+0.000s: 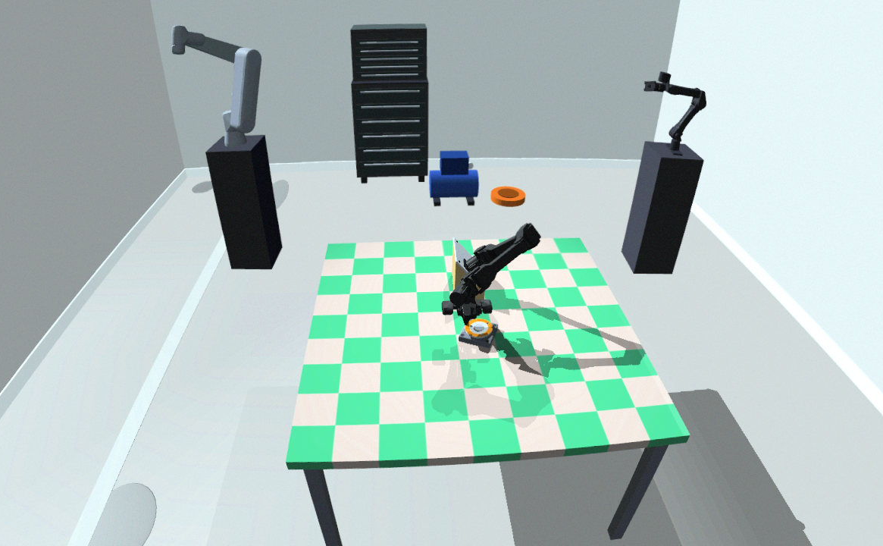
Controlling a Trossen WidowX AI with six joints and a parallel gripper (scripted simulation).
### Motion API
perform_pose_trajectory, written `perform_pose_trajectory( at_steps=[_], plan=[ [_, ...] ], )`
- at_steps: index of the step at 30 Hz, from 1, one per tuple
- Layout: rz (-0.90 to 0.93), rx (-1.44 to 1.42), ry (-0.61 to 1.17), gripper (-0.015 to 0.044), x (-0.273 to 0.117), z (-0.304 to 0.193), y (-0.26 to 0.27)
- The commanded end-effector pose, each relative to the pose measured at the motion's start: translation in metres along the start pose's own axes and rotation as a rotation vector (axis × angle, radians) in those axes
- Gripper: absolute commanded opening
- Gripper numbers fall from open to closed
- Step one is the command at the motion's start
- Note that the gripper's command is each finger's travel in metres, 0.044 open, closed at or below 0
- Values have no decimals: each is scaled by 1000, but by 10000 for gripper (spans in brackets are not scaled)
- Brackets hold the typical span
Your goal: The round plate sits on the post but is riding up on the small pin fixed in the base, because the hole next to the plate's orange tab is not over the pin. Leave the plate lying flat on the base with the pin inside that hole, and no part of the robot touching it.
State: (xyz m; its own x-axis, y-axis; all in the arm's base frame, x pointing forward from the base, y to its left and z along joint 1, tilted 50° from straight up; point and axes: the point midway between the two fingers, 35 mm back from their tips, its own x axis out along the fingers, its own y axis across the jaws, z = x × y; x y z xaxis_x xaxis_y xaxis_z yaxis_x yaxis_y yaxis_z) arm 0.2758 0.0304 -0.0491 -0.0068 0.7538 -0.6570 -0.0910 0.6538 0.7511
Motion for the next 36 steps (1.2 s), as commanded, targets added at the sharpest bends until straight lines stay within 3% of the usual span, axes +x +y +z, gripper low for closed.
perform_pose_trajectory(
  at_steps=[1,36],
  plan=[
    [8,6,16,0,4,-8,2],
    [8,7,17,0,2,-25,12]
  ],
)
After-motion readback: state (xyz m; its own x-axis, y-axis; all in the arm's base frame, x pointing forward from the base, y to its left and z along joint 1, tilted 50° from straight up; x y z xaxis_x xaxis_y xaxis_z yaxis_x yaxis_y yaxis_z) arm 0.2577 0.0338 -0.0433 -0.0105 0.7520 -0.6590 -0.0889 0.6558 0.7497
